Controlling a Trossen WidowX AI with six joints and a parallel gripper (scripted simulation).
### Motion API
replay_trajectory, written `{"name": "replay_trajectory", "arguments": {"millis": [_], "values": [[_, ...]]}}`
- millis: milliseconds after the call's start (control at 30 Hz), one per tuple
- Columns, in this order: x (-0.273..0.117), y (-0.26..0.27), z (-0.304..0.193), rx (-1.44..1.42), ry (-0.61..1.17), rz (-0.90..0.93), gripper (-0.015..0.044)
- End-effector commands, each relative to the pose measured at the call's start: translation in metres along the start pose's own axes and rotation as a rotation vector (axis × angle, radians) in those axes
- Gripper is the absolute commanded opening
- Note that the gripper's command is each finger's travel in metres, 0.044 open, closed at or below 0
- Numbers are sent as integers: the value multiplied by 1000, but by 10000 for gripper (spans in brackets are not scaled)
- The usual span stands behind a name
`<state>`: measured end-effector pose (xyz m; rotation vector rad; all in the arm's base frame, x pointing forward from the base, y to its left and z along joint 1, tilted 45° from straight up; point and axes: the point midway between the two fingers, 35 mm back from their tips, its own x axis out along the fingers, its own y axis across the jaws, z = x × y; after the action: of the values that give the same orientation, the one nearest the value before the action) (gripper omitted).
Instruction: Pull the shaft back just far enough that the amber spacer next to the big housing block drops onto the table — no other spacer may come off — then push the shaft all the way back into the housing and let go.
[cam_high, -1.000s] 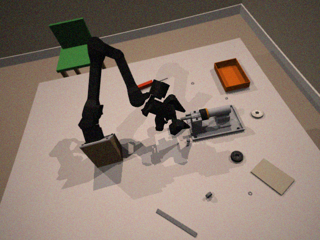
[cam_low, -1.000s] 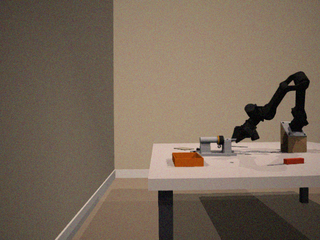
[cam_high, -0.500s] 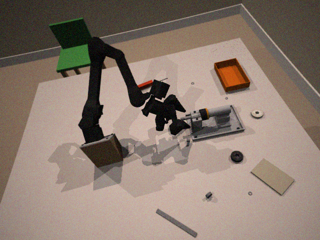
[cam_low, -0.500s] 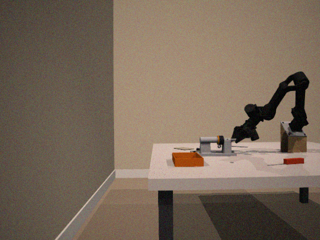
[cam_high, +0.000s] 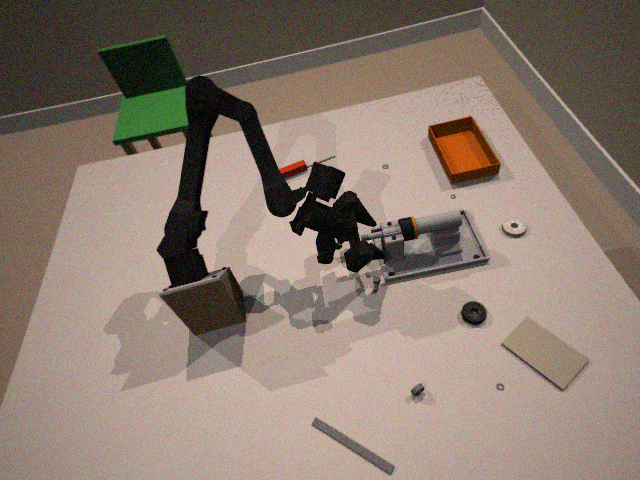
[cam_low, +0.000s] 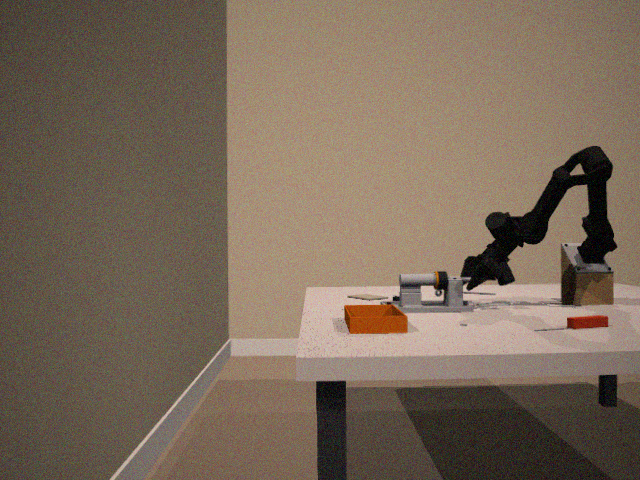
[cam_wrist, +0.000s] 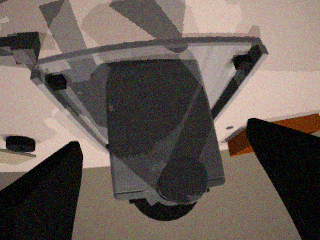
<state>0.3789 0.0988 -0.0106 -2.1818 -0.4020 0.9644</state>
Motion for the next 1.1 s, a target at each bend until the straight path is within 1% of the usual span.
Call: {"name": "replay_trajectory", "arguments": {"millis": [0, 100, 633, 733, 1067], "values": [[2, 1, -1, 3, 4, 5, 440], [2, 1, -1, 3, 4, 5, 440], [1, 0, 0, 0, 0, 0, 20], [1, 0, 0, 0, 0, 0, 0], [-2, 0, 3, 3, 4, 5, 0]]}}
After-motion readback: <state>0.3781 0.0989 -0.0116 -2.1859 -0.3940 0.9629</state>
